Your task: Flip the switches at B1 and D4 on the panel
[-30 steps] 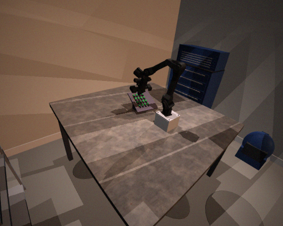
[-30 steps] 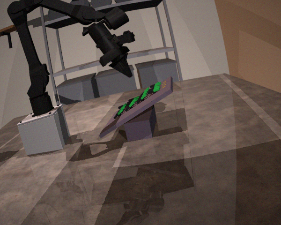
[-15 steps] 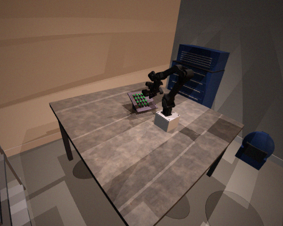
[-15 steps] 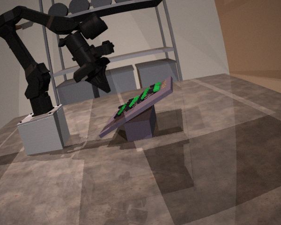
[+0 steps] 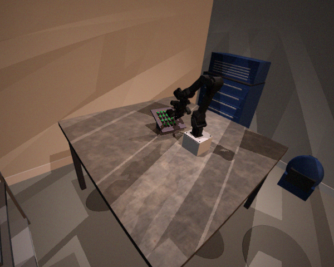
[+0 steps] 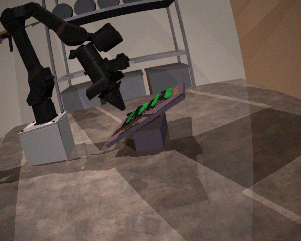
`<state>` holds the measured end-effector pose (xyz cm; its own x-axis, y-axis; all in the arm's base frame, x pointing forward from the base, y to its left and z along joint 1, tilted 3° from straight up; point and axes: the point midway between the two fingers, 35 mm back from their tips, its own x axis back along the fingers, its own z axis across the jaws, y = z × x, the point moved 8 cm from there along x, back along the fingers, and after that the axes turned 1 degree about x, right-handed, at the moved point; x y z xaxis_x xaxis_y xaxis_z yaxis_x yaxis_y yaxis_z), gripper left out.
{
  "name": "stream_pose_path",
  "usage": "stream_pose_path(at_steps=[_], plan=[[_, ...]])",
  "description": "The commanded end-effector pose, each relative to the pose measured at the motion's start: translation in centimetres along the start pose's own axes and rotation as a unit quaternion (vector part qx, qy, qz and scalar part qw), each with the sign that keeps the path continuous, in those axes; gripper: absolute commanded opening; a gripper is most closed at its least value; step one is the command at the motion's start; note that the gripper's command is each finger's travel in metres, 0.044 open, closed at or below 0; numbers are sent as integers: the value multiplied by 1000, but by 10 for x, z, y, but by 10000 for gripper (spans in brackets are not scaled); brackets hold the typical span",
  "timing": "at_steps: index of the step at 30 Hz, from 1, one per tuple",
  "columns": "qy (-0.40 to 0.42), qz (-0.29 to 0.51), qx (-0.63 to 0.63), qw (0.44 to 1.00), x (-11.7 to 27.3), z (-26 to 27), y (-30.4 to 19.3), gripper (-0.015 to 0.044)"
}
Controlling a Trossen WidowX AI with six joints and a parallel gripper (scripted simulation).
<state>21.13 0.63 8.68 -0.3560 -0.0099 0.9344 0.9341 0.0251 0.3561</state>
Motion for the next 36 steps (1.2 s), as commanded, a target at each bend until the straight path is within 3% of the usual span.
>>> stream_pose_path(at_steps=[1, 36], plan=[[3, 5, 3, 1000, -9, 0, -2, 0], [3, 5, 3, 1000, -23, 0, -2, 0]])
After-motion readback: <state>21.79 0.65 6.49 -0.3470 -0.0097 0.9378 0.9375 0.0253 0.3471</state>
